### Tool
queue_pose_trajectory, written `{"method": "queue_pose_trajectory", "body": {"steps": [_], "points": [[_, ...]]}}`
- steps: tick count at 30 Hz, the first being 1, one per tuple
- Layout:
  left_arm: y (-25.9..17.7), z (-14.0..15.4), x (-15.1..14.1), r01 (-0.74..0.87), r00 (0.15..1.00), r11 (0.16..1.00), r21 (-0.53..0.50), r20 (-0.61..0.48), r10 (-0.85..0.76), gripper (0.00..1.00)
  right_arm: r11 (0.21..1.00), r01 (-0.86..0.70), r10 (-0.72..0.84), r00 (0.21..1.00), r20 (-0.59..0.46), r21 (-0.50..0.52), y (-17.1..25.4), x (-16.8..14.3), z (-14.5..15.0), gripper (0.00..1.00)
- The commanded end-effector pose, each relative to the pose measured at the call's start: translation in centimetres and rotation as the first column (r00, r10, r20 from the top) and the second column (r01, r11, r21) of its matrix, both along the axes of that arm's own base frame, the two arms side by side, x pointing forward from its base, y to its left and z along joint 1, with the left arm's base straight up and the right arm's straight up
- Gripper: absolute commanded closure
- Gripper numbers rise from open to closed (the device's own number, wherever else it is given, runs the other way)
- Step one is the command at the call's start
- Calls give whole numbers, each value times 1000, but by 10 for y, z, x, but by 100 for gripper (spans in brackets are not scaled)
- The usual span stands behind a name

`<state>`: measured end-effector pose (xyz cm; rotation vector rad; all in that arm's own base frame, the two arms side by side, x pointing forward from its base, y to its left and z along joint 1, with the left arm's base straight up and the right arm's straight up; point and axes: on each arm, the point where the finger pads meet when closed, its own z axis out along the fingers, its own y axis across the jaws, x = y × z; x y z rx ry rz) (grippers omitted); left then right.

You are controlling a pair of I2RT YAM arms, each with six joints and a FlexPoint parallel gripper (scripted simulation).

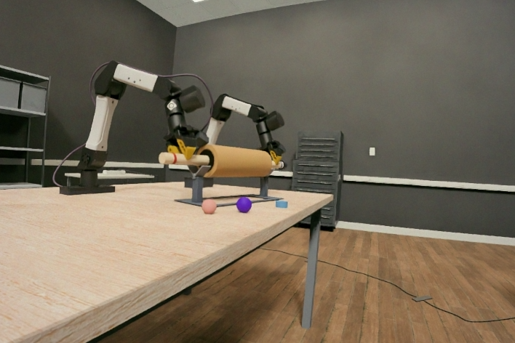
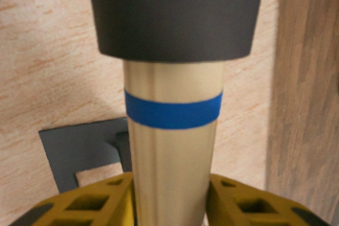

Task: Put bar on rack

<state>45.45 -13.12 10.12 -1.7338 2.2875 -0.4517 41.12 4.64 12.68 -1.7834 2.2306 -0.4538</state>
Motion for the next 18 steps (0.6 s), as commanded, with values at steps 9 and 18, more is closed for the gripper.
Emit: {"method": "queue_pose_trajectory", "body": {"steps": [9,18], "points": [[-6,2,27,3,994,999,-37,112,1,78,1000,2,-1,996,89,-17,-4,23,-6,79],[-6,-1,26,3,994,999,-37,109,2,78,1000,1,0,996,87,-18,-5,22,-8,79]]}}
